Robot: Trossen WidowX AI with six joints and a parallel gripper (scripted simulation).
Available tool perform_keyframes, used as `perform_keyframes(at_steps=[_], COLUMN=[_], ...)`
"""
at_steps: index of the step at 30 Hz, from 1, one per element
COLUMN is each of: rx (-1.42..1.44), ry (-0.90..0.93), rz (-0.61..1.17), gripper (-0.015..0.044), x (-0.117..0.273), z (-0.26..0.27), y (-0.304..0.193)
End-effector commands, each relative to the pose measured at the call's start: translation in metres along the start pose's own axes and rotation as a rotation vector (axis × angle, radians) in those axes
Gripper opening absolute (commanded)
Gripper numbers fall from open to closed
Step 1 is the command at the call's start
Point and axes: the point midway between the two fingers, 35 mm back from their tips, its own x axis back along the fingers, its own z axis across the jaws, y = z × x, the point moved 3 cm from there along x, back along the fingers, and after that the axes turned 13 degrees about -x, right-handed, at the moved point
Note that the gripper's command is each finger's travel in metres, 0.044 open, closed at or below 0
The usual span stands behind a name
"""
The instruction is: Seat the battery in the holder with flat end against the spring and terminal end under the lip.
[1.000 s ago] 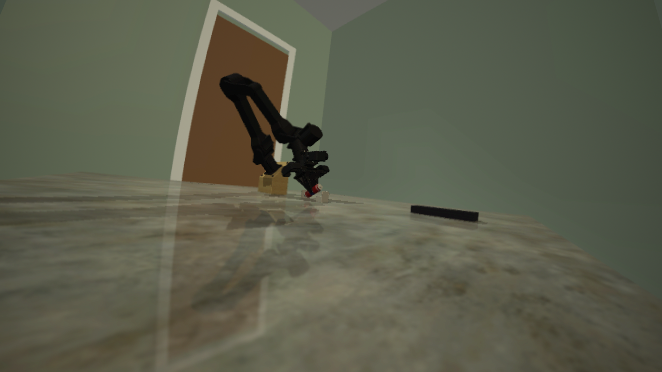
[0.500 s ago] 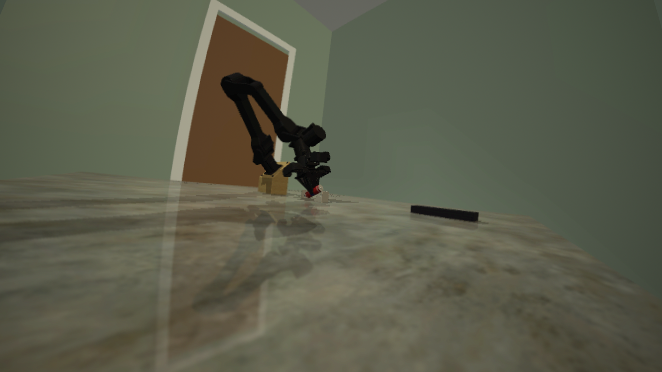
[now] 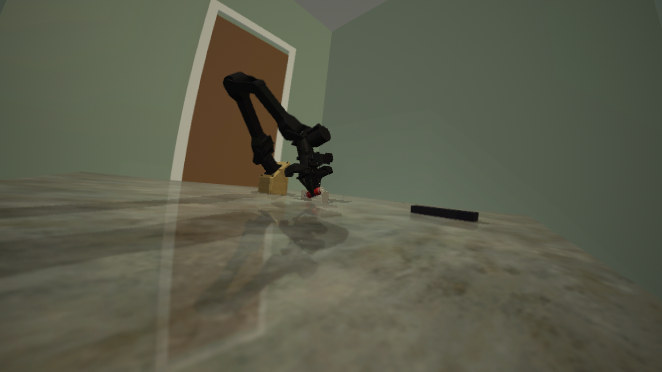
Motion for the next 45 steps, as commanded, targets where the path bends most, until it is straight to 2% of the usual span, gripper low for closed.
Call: perform_keyframes(at_steps=[1, 45], rx=[0.004, -0.027], ry=[0.004, -0.053], rz=[0.043, 0.295], gripper=[0.008, 0.008], x=[-0.003, -0.009], z=[0.002, 0.0], y=[-0.003, 0.009])
